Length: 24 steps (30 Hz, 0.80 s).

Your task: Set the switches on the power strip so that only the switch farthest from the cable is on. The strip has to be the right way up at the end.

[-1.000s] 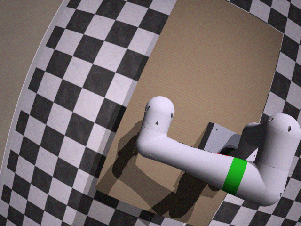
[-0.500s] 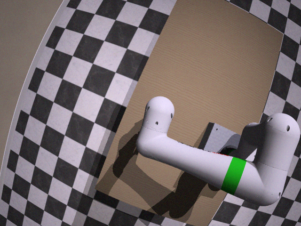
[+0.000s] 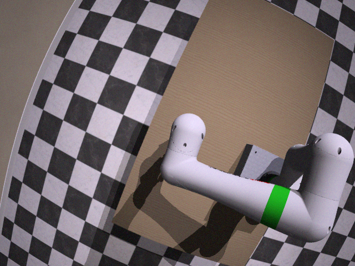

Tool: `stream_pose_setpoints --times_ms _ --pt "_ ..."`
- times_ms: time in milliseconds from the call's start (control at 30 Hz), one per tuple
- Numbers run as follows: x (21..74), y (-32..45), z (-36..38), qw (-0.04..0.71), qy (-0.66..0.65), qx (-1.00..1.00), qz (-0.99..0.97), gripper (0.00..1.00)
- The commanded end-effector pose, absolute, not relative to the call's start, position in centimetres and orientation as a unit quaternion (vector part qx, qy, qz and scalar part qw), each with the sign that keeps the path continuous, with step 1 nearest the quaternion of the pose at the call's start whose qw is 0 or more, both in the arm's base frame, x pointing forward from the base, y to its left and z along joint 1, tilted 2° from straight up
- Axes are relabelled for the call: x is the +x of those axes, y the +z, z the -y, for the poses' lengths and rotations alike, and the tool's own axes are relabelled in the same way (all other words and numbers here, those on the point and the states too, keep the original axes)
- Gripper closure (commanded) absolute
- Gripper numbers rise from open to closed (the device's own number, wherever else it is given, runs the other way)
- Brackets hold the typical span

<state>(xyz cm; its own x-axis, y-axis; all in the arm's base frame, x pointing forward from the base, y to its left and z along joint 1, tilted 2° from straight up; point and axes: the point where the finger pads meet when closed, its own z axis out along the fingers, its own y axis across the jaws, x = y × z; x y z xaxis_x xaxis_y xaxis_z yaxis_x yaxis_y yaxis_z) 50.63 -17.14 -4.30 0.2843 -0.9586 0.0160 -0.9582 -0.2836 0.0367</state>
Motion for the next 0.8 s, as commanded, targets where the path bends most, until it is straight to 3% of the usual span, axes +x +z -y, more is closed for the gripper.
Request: stream_pose_setpoints --times_ms 0,767 --pt "50.6 -4.3 17.1 0.019 -0.005 0.801 0.598 1.00" --pt "50.7 -1.2 17.1 0.019 -0.005 0.801 0.598 1.00"
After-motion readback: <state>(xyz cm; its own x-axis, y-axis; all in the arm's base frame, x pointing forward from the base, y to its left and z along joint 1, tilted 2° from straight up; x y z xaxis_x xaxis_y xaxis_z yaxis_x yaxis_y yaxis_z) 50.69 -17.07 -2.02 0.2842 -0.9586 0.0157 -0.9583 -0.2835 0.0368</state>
